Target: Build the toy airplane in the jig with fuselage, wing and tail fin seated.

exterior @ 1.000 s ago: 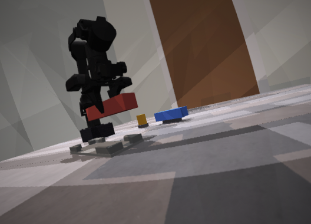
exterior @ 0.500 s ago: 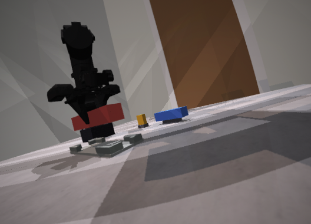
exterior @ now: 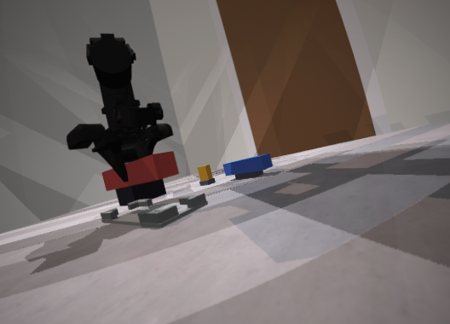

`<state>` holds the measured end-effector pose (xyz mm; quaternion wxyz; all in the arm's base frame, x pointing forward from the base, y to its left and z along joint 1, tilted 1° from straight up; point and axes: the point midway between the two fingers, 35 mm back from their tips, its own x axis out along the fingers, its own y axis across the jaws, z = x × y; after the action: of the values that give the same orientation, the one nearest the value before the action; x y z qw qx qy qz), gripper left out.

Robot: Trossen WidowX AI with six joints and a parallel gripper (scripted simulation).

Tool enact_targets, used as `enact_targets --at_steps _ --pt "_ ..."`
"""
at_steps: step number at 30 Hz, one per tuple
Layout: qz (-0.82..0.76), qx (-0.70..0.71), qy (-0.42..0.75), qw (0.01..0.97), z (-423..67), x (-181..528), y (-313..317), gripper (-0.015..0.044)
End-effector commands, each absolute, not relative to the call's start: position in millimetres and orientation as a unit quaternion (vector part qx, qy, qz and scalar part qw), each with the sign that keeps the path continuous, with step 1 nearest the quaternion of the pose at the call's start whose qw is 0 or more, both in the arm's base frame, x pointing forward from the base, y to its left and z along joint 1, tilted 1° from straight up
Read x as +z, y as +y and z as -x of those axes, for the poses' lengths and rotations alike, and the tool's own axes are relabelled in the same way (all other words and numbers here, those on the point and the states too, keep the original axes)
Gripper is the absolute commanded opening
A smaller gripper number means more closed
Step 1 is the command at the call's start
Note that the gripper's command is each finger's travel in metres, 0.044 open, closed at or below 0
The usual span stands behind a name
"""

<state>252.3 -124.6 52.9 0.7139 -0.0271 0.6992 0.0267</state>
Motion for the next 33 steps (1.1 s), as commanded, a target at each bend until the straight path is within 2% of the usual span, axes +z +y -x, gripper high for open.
enact_targets --at_steps 1,31,33 --pt "0.029 0.027 0.7 0.713 -252.1 52.5 -124.9 0.0195" --pt "0.029 0.027 0.7 0.713 -252.3 11.8 -125.2 0.0195" --pt "0.028 0.026 0.698 0.715 -253.5 14.1 -125.4 0.0181"
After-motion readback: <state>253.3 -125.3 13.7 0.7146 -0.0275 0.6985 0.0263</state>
